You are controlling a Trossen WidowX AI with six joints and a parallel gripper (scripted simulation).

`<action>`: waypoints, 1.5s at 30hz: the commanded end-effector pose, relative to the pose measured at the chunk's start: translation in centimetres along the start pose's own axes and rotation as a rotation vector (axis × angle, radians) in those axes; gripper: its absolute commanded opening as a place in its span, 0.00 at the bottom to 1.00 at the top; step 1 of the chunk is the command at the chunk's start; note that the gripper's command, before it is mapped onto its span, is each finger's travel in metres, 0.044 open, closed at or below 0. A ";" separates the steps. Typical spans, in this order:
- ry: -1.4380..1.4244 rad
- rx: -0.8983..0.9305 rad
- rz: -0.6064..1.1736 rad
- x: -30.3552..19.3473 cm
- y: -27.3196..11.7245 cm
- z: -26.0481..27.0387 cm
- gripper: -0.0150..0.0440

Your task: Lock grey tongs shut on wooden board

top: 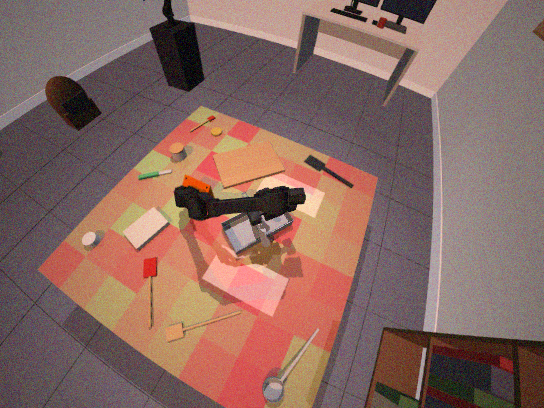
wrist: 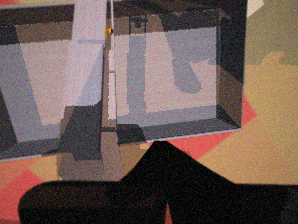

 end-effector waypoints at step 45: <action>-0.024 0.064 0.044 0.4 3.8 2.7 0.00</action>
Point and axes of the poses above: the point midway between the two fingers, 35 mm back from their tips, its own y axis out along the fingers, its own z axis across the jaws, x = y × z, the point moved 1 cm from there along -y, back along the fingers, and after that the axes turned 13 degrees about -y, right-handed, at the moved point
